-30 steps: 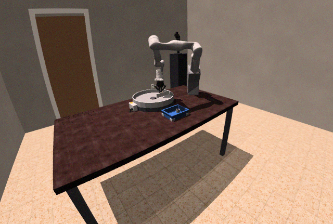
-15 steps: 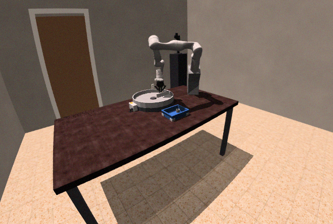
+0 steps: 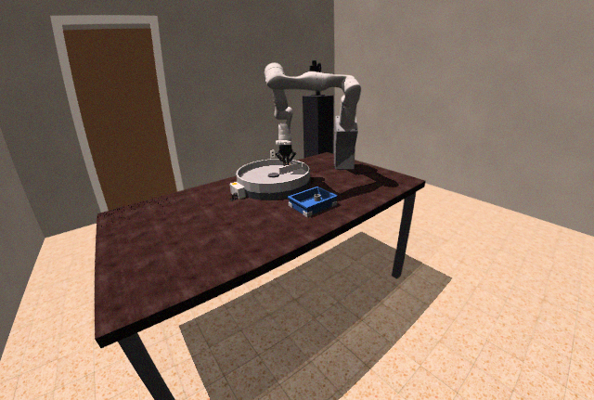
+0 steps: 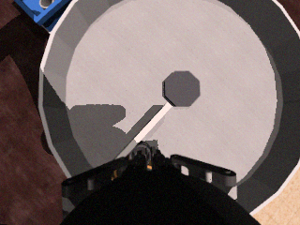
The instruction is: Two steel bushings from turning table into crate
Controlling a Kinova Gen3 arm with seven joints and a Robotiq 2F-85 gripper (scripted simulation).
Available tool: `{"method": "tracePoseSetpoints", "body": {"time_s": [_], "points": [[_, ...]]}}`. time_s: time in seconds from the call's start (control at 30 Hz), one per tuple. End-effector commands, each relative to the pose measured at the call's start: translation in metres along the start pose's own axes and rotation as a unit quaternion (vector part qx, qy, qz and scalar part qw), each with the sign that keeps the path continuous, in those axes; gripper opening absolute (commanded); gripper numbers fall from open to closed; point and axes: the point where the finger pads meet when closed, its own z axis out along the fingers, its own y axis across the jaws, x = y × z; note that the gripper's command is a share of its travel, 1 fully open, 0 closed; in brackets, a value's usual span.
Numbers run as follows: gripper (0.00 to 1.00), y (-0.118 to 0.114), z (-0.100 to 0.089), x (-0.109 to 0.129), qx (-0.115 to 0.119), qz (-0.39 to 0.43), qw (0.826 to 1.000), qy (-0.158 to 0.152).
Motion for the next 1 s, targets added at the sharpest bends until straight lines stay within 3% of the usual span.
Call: {"method": "tracePoseSetpoints", "body": {"time_s": [0.0,0.97], "points": [[0.00,0.003,-0.001,0.000,-0.001,0.000,1.000,0.000],[0.00,0.001,-0.013,0.000,-0.001,-0.003,1.000,0.000]]}}
